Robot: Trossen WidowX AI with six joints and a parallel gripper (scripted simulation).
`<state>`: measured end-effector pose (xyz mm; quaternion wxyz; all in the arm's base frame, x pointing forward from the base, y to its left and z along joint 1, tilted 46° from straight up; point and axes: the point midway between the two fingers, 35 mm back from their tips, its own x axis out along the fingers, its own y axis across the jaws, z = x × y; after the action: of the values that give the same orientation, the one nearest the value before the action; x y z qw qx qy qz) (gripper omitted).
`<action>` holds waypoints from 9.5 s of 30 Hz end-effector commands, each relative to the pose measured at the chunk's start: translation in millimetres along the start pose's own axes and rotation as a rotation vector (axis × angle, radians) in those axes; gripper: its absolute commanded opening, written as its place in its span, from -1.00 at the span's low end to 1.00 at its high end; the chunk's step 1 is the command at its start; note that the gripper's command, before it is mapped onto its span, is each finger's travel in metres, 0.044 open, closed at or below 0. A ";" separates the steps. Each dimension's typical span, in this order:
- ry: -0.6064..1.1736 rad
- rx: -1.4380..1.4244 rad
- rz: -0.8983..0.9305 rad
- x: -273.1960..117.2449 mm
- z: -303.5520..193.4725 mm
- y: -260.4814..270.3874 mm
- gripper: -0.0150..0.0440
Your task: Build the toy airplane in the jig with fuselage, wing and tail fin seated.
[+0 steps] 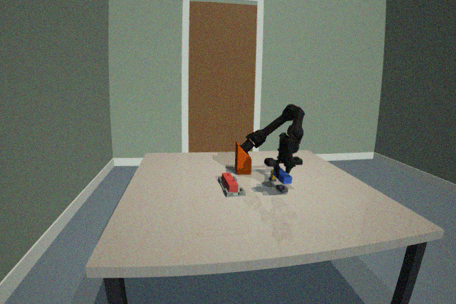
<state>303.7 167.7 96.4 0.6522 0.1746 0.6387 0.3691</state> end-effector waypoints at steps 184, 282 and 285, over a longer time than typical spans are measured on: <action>-0.010 -1.556 -0.017 7.3 -77.6 -249.8 -0.23; -0.014 0.197 -0.004 -80.3 -118.9 -17.8 1.00; -0.012 0.195 0.007 -74.6 -139.8 7.5 1.00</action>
<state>204.9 68.9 124.7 0.6378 0.2357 0.6673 0.3038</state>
